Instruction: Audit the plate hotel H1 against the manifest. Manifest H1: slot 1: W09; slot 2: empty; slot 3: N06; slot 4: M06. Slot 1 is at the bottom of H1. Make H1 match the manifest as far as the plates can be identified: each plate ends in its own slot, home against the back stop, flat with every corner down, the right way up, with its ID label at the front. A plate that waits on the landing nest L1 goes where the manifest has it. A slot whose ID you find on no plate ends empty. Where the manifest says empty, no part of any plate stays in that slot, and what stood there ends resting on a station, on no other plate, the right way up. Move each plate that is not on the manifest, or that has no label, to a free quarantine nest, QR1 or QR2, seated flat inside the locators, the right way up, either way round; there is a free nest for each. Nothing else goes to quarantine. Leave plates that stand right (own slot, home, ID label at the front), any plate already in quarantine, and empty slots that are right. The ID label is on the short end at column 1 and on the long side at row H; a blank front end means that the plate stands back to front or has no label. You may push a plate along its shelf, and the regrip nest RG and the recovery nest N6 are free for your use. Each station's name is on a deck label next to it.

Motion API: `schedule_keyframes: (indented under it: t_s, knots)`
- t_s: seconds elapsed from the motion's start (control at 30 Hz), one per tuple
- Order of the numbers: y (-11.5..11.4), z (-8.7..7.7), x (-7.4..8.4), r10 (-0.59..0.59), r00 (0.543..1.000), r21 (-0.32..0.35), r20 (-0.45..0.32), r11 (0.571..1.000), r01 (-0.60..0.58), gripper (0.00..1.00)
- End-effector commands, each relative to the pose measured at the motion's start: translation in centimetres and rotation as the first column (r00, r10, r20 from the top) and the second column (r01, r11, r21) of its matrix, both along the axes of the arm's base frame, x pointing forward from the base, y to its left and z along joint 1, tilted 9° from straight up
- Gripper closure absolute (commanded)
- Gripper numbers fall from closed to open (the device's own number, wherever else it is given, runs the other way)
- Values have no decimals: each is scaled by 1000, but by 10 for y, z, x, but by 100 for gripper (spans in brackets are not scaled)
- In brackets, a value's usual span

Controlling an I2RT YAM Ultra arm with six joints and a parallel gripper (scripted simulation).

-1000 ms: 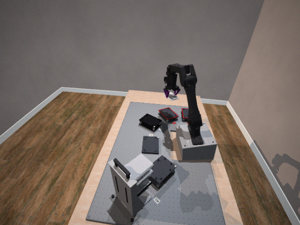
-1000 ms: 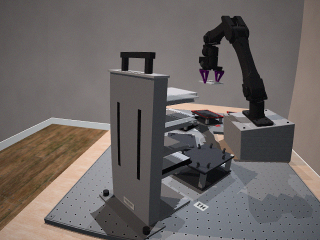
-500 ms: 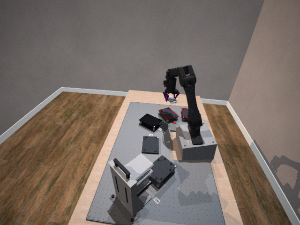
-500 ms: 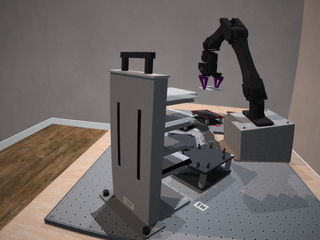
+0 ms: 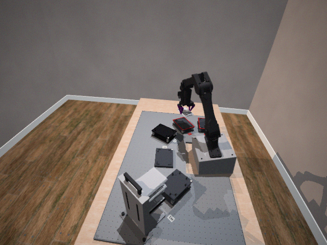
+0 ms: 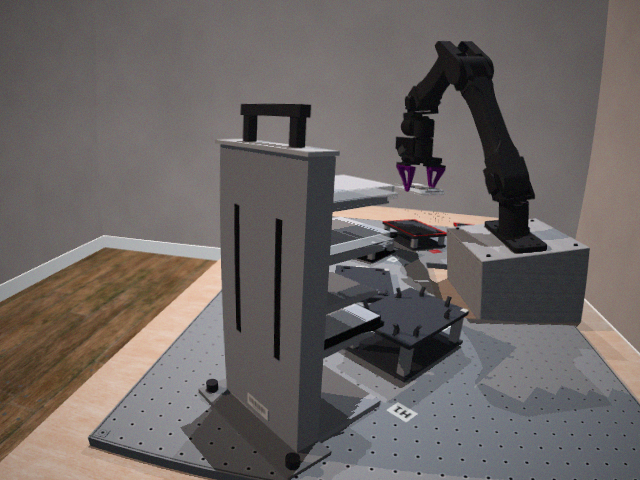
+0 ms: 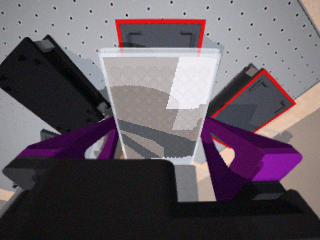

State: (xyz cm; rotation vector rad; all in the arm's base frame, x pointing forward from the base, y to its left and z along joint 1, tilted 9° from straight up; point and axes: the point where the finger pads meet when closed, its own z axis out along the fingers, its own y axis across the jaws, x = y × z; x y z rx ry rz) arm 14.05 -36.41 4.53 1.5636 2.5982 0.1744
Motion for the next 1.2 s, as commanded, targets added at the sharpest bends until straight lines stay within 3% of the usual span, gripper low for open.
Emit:
schedule_keyframes:
  t_s: [0.0,0.47,1.17]
  knots:
    - [-11,0,3,-7,1000,-46,15,999,8,14]
    - [-11,-31,9,-7,1000,-46,15,999,8,14]
    - [-9,-31,8,-7,1000,-46,15,999,8,14]
